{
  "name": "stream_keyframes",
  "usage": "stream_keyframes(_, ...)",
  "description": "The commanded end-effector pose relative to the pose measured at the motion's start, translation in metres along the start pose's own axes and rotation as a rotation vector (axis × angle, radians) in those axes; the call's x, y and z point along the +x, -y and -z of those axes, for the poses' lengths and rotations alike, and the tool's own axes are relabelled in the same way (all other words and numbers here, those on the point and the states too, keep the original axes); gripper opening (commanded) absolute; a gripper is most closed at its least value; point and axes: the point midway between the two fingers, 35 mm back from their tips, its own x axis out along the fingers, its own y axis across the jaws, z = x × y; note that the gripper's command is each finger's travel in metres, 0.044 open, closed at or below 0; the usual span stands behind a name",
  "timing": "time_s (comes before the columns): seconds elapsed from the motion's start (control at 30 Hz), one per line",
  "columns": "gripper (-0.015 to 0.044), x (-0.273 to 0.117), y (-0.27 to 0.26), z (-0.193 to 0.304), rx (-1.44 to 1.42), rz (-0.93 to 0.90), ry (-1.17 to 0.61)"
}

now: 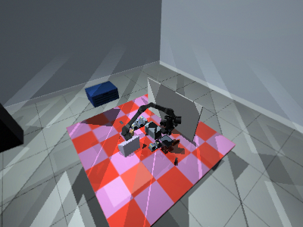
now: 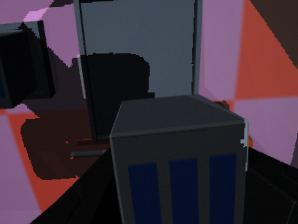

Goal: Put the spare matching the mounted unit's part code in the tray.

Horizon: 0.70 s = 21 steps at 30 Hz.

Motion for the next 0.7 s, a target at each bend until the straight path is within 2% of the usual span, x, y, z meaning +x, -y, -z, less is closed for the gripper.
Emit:
stream_keyframes(0.0,0.0,0.005,0.0,-0.001,0.005,0.0,0.007)
stream_keyframes(0.67,0.0,0.023,0.001,-0.001,0.005,0.001,0.007)
